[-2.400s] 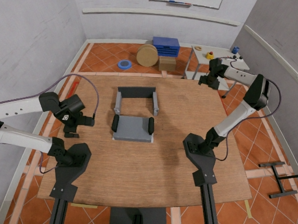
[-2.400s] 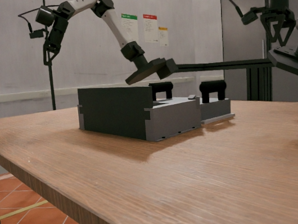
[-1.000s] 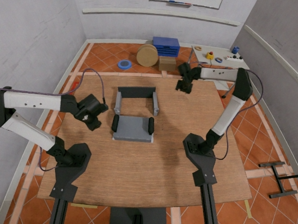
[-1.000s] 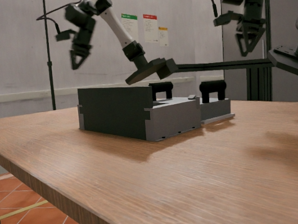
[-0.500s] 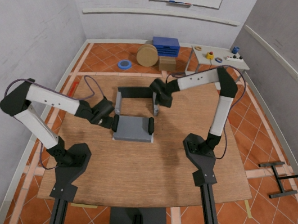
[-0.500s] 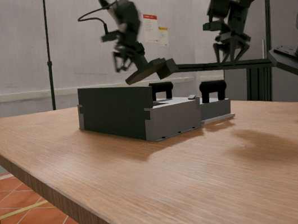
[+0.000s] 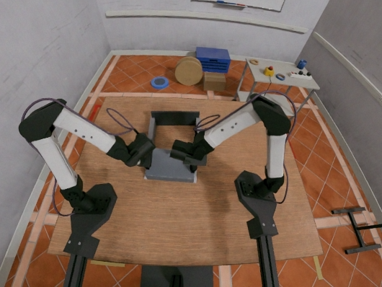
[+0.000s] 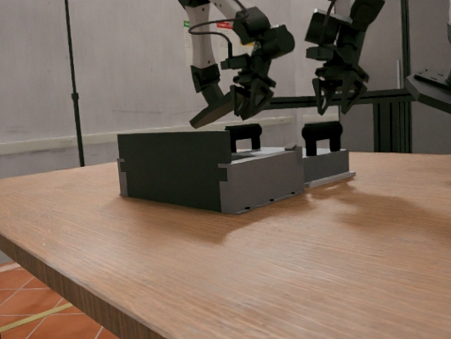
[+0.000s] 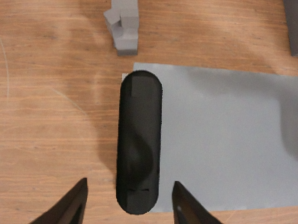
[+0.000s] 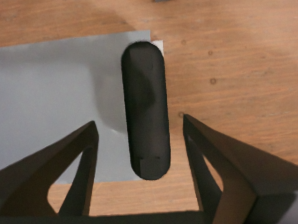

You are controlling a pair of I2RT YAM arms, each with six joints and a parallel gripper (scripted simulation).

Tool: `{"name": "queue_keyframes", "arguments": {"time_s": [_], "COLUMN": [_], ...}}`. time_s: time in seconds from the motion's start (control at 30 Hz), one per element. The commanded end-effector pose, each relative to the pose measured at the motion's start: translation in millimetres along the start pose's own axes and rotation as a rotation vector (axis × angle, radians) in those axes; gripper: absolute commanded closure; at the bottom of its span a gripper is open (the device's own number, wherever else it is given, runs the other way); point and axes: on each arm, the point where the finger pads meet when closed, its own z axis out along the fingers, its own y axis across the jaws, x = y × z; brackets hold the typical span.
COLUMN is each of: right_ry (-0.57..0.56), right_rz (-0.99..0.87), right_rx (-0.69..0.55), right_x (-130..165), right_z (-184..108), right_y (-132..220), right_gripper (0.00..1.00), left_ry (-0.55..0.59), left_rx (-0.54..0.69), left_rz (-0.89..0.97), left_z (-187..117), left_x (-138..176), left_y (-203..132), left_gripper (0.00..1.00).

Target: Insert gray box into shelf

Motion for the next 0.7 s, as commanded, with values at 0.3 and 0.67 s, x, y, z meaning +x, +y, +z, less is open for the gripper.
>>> {"name": "queue_keyframes", "arguments": {"time_s": [0.3, 0.67], "right_ry": [-0.034, -0.033], "right_rz": [-0.011, -0.025], "right_rx": [0.018, 0.025], "right_x": [15, 16], "right_z": [4, 19], "right_y": [-6, -9], "right_gripper": [0.40, 0.40], "left_ry": [-0.035, -0.024], "left_rx": [-0.004, -0.003], "left_rz": [-0.040, -0.032], "left_z": [6, 20], "left_x": [-13, -12], "left_y": [-7, -9], "left_gripper": [0.40, 0.40]}}
